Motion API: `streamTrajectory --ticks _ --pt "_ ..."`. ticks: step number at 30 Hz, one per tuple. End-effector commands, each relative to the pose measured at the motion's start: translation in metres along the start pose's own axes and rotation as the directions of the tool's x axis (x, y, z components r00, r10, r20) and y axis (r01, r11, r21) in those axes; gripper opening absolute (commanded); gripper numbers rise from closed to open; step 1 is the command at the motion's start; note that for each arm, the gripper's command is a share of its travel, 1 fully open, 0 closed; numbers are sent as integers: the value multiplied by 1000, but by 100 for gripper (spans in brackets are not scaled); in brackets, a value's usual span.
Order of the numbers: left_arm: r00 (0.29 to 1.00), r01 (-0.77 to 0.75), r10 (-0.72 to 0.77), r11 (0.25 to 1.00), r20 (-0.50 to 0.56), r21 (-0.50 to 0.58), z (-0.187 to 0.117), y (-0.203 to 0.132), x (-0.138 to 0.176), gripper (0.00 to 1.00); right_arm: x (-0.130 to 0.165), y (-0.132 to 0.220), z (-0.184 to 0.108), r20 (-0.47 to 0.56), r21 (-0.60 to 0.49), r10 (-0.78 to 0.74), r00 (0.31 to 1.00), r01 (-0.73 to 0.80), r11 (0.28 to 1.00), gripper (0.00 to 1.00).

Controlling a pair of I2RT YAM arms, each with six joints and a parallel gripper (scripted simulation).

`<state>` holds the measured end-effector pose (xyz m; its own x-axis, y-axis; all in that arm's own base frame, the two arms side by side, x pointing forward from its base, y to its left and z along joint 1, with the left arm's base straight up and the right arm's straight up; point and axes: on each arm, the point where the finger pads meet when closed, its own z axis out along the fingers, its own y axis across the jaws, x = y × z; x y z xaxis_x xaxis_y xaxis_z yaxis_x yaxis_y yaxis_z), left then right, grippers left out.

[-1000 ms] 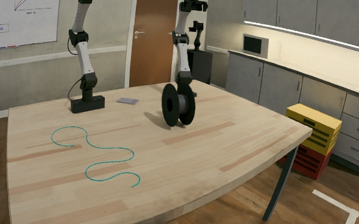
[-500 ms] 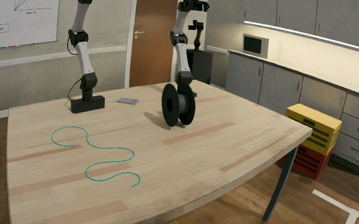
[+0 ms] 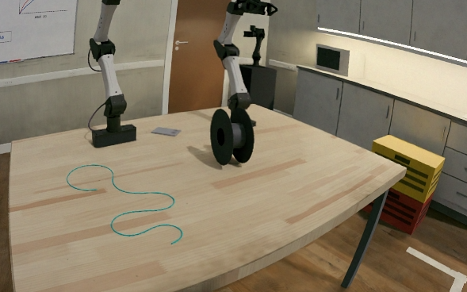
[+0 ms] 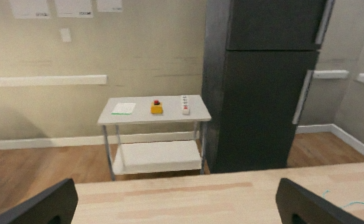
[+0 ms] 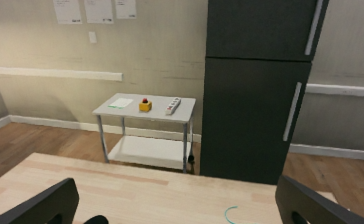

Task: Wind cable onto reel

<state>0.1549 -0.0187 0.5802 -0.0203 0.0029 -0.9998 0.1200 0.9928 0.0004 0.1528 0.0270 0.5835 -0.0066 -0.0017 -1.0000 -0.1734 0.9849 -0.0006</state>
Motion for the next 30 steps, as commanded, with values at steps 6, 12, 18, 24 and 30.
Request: streamTrajectory --ticks 6,12,18,24,30 --pt "999 1 10 979 51 -205 -10 30 -13 100 -5 -6 -3 22 38 6 1000 -7 999 100" --pt "999 4 13 948 50 -319 -15 47 -13 100 -5 -8 -3 22 49 6 1000 -7 999 100" --pt "999 7 18 869 47 -494 -26 74 -12 100 -5 -11 -4 22 69 5 1000 -7 998 100" --pt "999 10 22 776 44 -631 -40 94 -12 100 -5 -13 -4 22 86 5 1000 -7 996 100" --pt "999 13 26 661 40 -751 -57 112 -12 100 -5 -16 -4 22 103 5 1000 -7 995 100"
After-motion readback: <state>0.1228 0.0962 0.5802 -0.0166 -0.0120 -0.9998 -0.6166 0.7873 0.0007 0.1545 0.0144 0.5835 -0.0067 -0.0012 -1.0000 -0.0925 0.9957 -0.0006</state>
